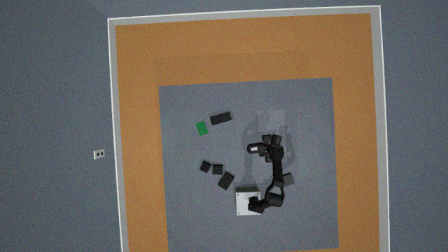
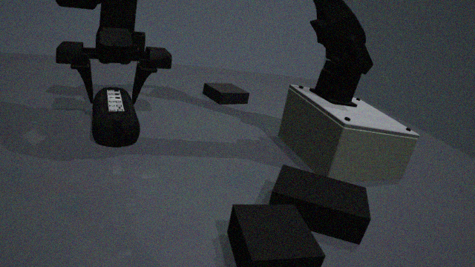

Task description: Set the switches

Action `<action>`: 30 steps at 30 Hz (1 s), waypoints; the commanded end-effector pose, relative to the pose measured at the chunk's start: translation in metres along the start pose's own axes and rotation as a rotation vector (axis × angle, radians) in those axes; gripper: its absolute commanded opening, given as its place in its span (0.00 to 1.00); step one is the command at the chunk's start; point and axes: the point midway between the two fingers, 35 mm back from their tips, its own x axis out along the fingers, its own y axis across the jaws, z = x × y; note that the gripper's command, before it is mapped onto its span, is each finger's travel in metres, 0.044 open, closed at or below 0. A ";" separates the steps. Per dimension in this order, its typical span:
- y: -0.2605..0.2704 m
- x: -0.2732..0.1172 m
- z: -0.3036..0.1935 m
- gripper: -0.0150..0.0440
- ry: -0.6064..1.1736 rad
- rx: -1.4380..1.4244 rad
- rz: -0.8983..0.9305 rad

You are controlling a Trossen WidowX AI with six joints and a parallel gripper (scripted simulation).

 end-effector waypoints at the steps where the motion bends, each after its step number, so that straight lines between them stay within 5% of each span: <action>1: 0.001 0.000 0.001 0.81 -0.002 -0.001 0.000; 30: 0.000 -0.018 0.007 0.82 -0.002 -0.001 0.000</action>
